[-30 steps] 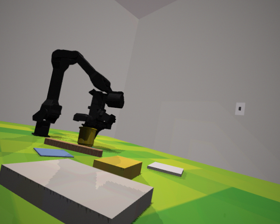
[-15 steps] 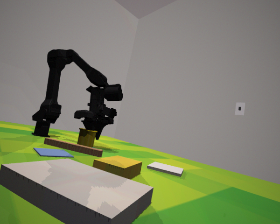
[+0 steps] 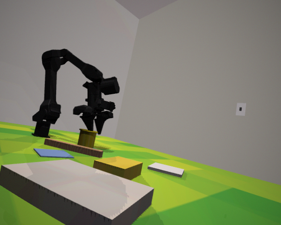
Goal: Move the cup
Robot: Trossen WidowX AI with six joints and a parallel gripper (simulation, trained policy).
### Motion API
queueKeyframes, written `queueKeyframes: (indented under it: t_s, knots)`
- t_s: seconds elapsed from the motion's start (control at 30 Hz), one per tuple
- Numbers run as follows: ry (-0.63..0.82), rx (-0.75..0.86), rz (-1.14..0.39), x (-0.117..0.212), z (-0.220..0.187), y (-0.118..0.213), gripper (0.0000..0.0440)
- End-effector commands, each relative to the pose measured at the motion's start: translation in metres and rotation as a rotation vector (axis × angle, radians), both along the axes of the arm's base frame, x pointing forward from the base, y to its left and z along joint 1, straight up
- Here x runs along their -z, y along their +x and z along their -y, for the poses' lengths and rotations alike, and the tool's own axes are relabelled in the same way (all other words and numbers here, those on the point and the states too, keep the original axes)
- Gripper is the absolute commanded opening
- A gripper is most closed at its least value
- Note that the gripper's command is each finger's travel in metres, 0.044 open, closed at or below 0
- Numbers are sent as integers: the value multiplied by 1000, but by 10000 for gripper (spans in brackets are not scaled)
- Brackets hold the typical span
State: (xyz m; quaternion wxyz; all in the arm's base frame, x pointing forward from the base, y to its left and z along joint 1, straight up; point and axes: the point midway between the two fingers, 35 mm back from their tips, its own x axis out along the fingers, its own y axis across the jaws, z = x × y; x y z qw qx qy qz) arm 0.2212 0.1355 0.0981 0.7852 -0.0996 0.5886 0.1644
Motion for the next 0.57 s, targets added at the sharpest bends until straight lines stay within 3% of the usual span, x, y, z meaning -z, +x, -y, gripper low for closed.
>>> queueKeyframes:
  t_s: [0.0,0.3,0.53]
  knots:
    - [28,12,15,-9,1,-3,249]
    - [74,27,72,-34,3,-4,303]
    - [104,50,110,-56,8,-1,436]
